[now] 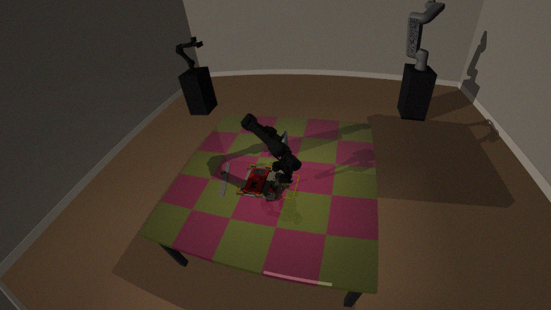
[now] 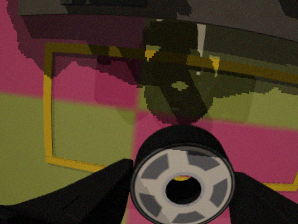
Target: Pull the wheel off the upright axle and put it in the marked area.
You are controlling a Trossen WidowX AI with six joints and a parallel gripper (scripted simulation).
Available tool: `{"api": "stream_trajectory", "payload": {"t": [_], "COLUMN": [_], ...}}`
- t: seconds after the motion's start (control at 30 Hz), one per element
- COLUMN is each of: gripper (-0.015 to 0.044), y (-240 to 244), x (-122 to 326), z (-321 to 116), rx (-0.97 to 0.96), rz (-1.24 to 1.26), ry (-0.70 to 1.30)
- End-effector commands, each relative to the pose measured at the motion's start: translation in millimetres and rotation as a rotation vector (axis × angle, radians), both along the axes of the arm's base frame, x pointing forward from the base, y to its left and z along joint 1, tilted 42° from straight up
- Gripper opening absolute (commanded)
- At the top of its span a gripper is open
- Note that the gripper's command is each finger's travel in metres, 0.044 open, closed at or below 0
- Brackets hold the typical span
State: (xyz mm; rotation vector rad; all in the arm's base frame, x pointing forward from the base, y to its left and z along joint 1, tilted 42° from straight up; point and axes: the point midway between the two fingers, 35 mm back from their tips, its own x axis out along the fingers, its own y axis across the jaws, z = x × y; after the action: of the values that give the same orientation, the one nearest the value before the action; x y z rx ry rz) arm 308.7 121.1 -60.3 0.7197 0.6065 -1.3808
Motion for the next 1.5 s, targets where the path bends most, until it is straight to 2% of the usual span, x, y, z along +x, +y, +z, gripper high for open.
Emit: {"api": "stream_trajectory", "payload": {"t": [0.0, 0.27, 0.63, 0.67, 0.87, 1.0, 1.07, 1.17, 1.3, 1.47], "gripper": [0.0000, 0.0000, 0.0289, 0.0300, 0.0300, 0.0300, 0.0352, 0.0431, 0.0440, 0.0440], "y": [-20.1, -36.4, -32.7, -29.8, 4.1, 5.5, 2.2, 7.4, 6.6, 5.6], "x": [-0.1, 0.1, -0.5, -0.6, -6.1, -6.5, -12.9, -44.1, -87.4, -94.5], "z": [-21.2, -37.2, -32.4, -29.5, 8.4, 10.1, 7.9, 29.3, 55.8, 59.7], "rx": [-0.012, -0.015, -0.012, -0.012, -0.012, -0.012, -0.016, -0.012, -0.012, -0.013], "rz": [0.002, 0.002, -0.008, -0.007, 0.001, 0.002, 0.008, 0.006, 0.003, 0.002], "ry": [0.011, 0.010, 0.014, 0.013, 0.011, 0.011, 0.015, 0.016, 0.017, 0.017]}}
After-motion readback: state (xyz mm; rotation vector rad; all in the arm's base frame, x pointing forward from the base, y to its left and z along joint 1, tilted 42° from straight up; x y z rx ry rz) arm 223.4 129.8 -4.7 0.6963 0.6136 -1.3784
